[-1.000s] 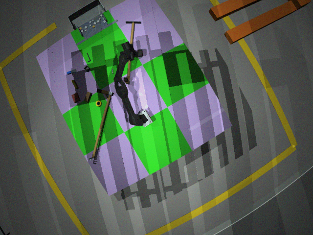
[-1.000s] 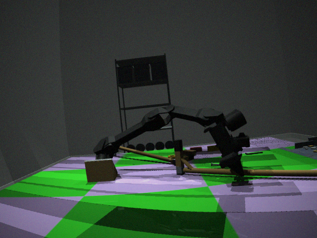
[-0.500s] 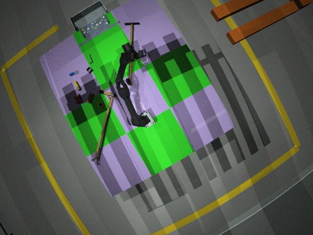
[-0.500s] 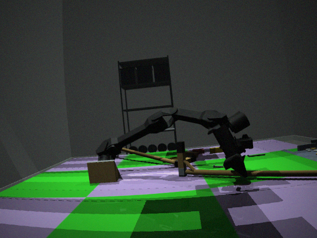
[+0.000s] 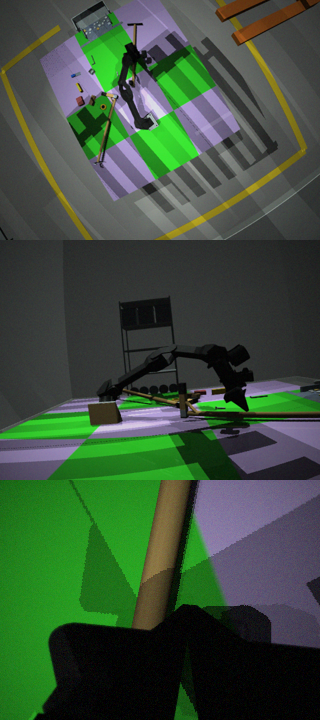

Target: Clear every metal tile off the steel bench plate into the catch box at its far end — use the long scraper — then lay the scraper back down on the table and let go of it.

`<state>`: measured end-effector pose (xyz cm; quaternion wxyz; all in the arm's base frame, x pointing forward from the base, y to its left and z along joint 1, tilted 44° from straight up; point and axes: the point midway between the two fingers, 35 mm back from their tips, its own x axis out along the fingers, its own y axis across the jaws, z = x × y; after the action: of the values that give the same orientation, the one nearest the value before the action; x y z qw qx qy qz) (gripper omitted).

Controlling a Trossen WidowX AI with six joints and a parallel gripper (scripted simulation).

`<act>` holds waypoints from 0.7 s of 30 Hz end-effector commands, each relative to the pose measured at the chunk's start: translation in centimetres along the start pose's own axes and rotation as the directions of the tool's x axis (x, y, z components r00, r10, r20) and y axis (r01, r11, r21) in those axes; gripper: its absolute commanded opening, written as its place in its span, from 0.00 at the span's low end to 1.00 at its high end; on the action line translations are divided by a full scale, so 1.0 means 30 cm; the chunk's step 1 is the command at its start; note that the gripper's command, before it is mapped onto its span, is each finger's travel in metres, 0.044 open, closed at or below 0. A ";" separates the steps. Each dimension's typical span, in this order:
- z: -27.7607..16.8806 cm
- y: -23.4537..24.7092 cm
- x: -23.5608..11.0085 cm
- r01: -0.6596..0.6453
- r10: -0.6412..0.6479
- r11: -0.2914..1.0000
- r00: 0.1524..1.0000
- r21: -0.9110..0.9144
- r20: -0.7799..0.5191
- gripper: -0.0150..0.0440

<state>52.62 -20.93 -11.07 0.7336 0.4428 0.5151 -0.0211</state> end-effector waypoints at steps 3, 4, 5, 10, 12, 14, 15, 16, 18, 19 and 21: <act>0.004 -0.024 -0.092 -0.003 0.003 1.000 1.000 -0.019 -0.011 0.25; 0.003 -0.031 -0.112 -0.004 0.003 1.000 1.000 -0.022 -0.015 0.25; 0.002 -0.038 -0.132 -0.004 0.004 1.000 1.000 -0.025 -0.018 0.25; -0.007 -0.072 -0.235 -0.009 0.008 0.999 0.999 -0.039 -0.033 0.25; -0.012 -0.085 -0.275 -0.013 0.011 0.999 0.999 -0.044 -0.039 0.25; -0.019 -0.096 -0.316 -0.017 0.015 0.999 0.999 -0.050 -0.044 0.25; -0.022 -0.101 -0.333 -0.019 0.017 0.998 0.999 -0.052 -0.046 0.25; -0.023 -0.104 -0.343 -0.020 0.018 0.998 0.999 -0.053 -0.047 0.25; -0.024 -0.105 -0.346 -0.020 0.018 0.998 0.999 -0.053 -0.048 0.25; -0.024 -0.105 -0.346 -0.020 0.018 0.998 0.999 -0.053 -0.048 0.25; -0.025 -0.105 -0.343 -0.020 0.018 0.998 0.999 -0.053 -0.048 0.25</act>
<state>45.80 -27.09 -5.30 0.7334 0.4305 0.5260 0.0026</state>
